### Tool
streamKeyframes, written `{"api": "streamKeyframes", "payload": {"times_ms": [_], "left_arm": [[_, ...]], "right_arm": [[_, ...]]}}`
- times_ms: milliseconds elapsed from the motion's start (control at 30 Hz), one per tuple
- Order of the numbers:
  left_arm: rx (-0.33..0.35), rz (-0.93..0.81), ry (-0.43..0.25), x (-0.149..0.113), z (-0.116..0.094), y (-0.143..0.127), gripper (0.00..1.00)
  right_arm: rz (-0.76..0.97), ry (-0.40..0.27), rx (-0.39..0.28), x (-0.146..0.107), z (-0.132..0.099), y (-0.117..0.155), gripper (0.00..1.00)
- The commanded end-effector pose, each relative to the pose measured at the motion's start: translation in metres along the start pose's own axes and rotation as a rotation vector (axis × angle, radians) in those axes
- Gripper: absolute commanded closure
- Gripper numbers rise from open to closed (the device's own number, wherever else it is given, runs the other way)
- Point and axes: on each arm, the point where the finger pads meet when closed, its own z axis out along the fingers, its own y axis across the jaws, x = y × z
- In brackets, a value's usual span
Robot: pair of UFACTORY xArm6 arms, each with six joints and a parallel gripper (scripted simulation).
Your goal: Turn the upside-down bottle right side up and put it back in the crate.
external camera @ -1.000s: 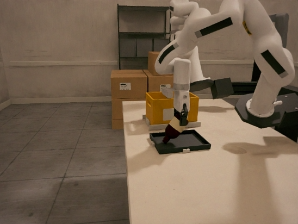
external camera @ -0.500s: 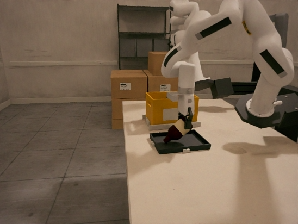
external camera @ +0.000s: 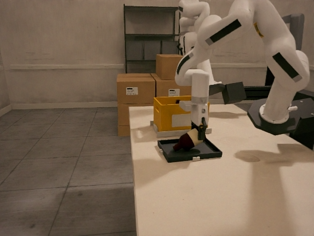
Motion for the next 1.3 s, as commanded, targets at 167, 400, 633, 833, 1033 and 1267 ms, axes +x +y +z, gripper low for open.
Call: {"api": "streamKeyframes", "payload": {"times_ms": [167, 400, 633, 833, 1033, 1267], "left_arm": [[-0.001, -0.001, 0.005, -0.005, 0.010, 0.000, 0.14], [-0.001, -0.001, 0.005, -0.010, 0.019, 0.000, 0.14], [-0.001, -0.001, 0.005, -0.014, 0.023, 0.000, 0.14], [-0.001, -0.001, 0.005, -0.018, 0.027, 0.000, 0.14], [-0.001, -0.001, 0.005, -0.020, 0.031, 0.000, 0.14], [-0.001, -0.001, 0.005, -0.022, 0.033, 0.001, 0.14]], "right_arm": [[0.000, 0.004, 0.000, 0.001, -0.002, 0.000, 0.00], [0.000, 0.004, 0.000, 0.001, -0.002, 0.000, 0.00], [0.000, 0.004, 0.000, 0.001, -0.002, 0.000, 0.00], [0.000, 0.004, 0.000, 0.001, -0.002, 0.000, 0.00], [0.000, 0.004, 0.000, 0.001, -0.002, 0.000, 0.00], [0.000, 0.004, 0.000, 0.001, -0.002, 0.000, 0.00]]}}
